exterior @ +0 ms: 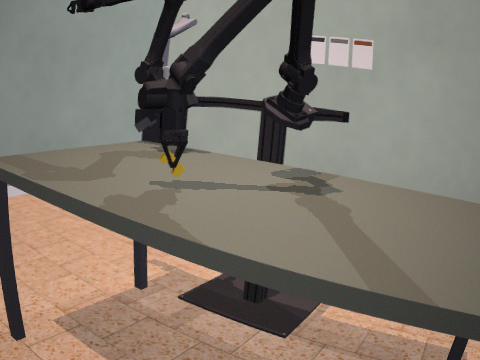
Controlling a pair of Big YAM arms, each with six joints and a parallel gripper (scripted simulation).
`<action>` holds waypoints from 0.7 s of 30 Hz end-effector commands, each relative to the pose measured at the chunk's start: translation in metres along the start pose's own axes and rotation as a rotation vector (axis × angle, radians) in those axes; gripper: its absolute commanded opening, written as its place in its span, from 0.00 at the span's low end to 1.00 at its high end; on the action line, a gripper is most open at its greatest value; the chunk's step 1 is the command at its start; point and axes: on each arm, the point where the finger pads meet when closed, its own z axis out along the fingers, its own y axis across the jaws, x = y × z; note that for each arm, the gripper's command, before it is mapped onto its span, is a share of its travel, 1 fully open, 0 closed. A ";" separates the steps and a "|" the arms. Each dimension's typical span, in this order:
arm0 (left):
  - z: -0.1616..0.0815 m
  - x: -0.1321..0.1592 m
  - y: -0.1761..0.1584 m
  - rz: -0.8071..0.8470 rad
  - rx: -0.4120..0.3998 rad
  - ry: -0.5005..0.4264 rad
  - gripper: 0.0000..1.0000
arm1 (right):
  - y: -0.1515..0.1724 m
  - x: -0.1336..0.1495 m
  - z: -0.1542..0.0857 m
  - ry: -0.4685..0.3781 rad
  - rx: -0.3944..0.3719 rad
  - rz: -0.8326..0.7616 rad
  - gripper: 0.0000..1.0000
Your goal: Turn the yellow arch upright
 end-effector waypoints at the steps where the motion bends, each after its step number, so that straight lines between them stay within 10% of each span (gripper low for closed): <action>1: -0.002 -0.007 0.003 -0.015 -0.002 0.004 0.31 | -0.004 -0.008 -0.005 -0.011 0.008 0.002 1.00; 21: -0.012 -0.013 0.008 -0.026 -0.010 0.240 0.31 | -0.004 -0.008 -0.005 -0.011 0.008 0.002 1.00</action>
